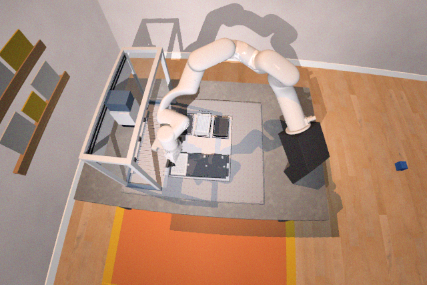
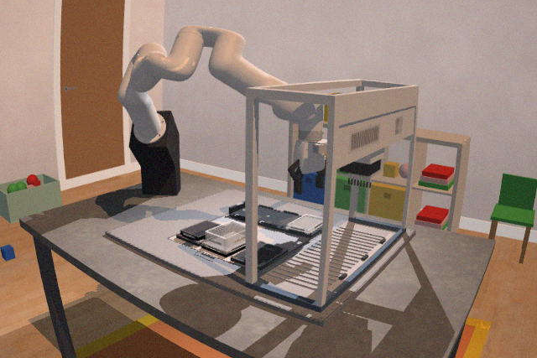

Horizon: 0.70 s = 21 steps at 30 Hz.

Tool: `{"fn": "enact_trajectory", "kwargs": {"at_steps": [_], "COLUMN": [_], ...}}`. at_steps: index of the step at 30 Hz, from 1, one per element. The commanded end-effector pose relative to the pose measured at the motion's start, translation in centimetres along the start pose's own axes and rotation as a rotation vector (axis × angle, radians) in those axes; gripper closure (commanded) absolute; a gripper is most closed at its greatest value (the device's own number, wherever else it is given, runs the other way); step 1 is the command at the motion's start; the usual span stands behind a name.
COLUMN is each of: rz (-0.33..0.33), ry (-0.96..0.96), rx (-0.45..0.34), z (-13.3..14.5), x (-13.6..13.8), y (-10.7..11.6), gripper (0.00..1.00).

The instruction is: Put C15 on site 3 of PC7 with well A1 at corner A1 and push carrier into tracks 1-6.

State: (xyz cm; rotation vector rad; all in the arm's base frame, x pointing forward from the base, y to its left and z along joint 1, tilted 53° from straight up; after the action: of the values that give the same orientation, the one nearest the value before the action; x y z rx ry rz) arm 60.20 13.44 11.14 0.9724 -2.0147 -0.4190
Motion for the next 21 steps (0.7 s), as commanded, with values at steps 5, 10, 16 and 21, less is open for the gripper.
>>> {"fn": "enact_trajectory", "kwargs": {"at_steps": [5,10,16,21], "rz": [-0.004,-0.004,-0.005,-0.006], "ry": [0.285,0.289,0.456,0.589], "rx": [-0.013,-0.013,-0.013,-0.013], "z": [-0.1,-0.1,1.3,2.5], "x": [-0.1,-0.1,1.9,3.6], "y": [0.2,0.2,0.0,-0.2], "gripper": [0.0,0.0,0.0,0.0]}}
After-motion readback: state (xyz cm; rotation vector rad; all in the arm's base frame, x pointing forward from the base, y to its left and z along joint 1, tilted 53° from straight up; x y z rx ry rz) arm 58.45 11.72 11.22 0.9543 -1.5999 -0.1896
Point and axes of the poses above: the point where the finger pads meet when closed, its own y axis back along the fingers, its own x axis across the jaws, z = x × y, the point moved 1 cm from there along y, back along the fingers, and after that the axes turned 4 degrees about y, right-handed, at the moved point
